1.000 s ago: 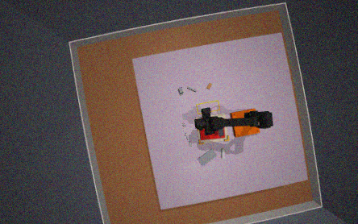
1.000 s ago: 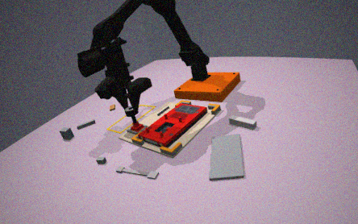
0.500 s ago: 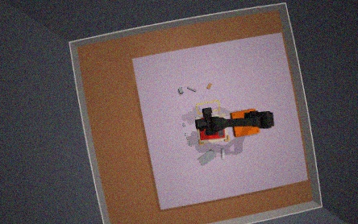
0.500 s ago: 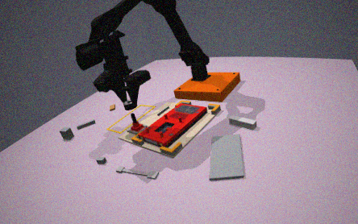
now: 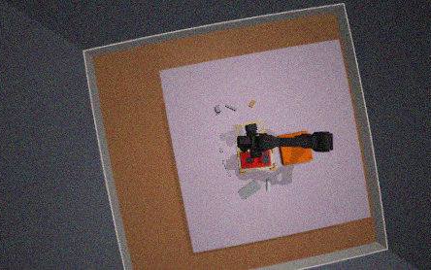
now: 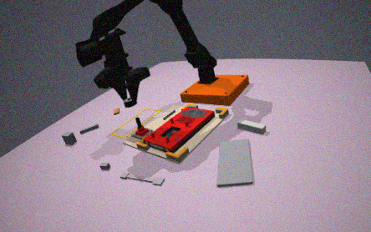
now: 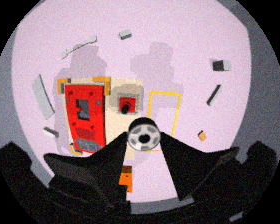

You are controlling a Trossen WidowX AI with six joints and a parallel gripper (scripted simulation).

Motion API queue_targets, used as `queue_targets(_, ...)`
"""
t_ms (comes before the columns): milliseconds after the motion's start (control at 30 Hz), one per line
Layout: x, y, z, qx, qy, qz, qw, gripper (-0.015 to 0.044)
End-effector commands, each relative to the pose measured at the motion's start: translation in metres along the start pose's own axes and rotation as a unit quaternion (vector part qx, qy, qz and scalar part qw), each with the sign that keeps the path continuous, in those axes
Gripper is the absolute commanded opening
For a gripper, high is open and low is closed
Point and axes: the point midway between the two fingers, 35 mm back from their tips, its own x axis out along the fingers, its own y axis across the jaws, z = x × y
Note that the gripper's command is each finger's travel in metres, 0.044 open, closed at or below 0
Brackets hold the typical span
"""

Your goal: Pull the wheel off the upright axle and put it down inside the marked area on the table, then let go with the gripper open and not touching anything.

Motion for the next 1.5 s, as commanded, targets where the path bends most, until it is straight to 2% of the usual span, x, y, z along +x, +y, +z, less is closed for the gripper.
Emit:
queue_targets(0,-0.002,-0.015,-0.008,-0.002,-0.002,-0.001,1.000,0.0000)
queue_targets(467,-0.006,-0.063,-0.041,-0.001,-0.004,-0.004,1.000,0.0000)
queue_targets(900,0.015,-0.066,-0.042,-0.001,-0.004,-0.005,1.000,0.0000)
queue_targets(1467,0.099,-0.066,-0.042,-0.001,-0.004,-0.005,1.000,0.0000)
